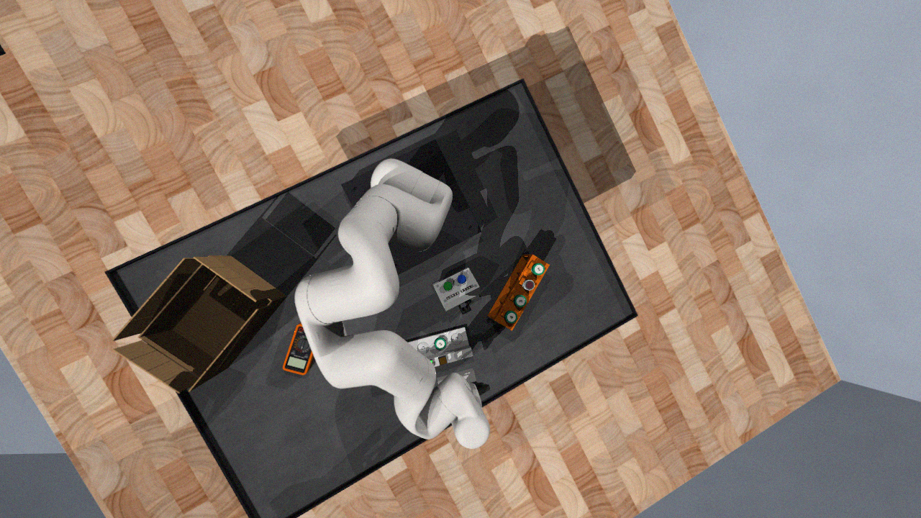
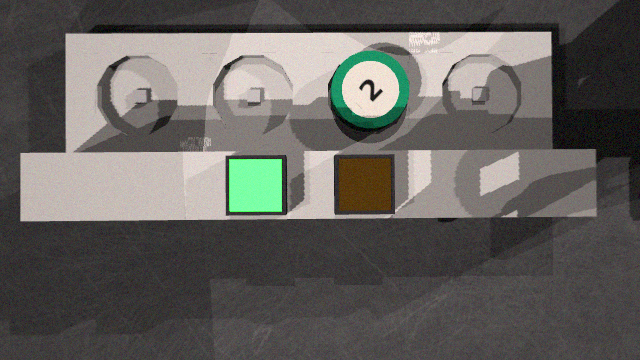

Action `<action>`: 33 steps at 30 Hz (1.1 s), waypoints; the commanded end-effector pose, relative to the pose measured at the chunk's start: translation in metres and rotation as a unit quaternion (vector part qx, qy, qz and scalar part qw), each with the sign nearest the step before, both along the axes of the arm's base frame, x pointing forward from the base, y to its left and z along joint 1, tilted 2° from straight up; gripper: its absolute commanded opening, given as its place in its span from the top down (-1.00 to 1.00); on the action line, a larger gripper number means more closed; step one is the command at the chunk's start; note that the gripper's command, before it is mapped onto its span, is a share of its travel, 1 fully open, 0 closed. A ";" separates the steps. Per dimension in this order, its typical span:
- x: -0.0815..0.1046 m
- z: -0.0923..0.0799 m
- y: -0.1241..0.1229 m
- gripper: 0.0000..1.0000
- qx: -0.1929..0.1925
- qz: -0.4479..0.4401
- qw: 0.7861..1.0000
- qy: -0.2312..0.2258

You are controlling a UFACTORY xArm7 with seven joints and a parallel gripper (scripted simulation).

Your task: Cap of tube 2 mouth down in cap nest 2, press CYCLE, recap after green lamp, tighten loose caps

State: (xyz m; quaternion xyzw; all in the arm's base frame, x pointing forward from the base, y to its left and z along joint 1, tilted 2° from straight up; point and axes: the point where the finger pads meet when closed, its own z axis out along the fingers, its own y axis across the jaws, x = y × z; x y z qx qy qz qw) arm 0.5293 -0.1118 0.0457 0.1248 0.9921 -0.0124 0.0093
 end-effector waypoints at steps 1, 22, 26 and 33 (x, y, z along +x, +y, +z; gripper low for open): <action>0.002 0.002 0.000 -1.00 -0.001 0.000 1.000 -0.002; -0.019 0.015 0.004 0.08 -0.001 0.000 1.000 -0.002; -0.043 0.030 0.009 0.08 -0.001 0.000 1.000 -0.002; -0.069 0.047 0.015 0.08 -0.001 0.000 1.000 -0.002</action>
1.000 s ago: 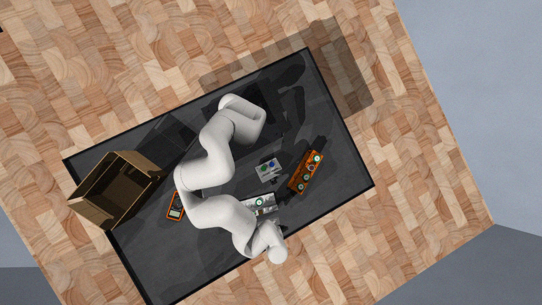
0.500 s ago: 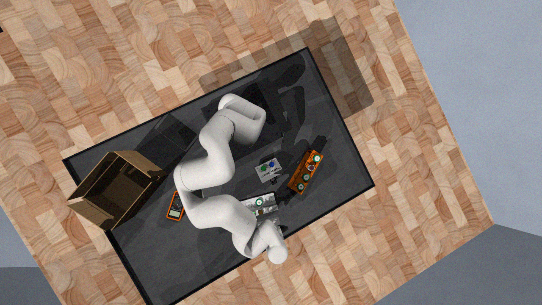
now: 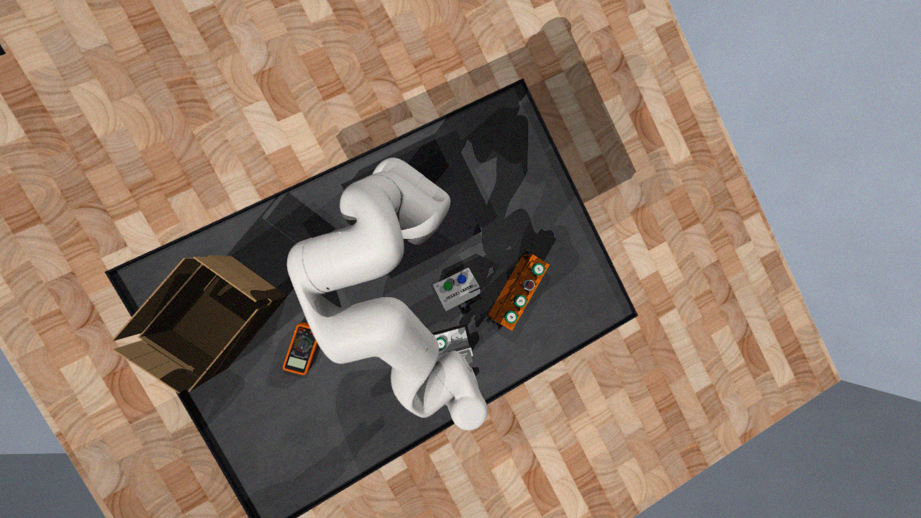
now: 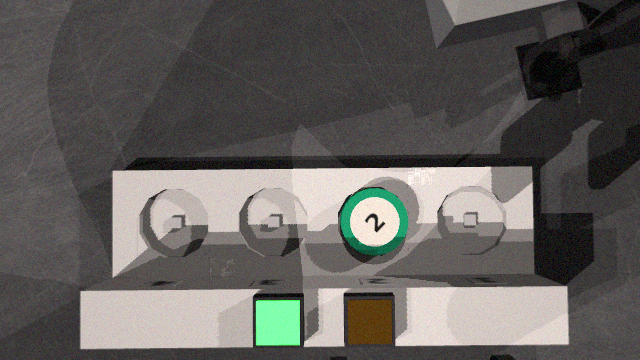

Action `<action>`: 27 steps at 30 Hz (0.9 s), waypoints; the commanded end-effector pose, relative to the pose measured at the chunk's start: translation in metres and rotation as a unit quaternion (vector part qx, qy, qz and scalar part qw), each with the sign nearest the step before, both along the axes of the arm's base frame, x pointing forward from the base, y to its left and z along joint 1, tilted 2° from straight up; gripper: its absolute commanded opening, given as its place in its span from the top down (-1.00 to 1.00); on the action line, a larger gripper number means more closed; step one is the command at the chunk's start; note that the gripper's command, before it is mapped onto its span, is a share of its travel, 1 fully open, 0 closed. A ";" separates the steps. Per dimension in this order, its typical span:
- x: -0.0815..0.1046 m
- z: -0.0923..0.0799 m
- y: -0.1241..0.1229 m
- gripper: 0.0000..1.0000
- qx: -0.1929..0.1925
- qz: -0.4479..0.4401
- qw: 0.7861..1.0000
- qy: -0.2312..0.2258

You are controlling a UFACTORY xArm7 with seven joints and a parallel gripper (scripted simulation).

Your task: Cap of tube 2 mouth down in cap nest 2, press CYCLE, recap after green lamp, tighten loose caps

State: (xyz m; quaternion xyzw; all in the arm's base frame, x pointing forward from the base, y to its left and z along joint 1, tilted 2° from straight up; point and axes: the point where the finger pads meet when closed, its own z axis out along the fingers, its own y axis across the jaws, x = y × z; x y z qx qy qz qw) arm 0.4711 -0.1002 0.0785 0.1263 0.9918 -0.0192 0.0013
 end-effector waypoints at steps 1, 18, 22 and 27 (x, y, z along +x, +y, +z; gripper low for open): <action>-0.018 0.018 0.005 0.08 0.005 0.002 1.000 -0.011; -0.048 0.038 0.011 0.08 0.005 0.002 1.000 -0.010; -0.048 0.028 0.011 0.08 0.005 0.002 1.000 -0.010; -0.048 0.003 0.010 0.08 0.005 0.002 1.000 -0.010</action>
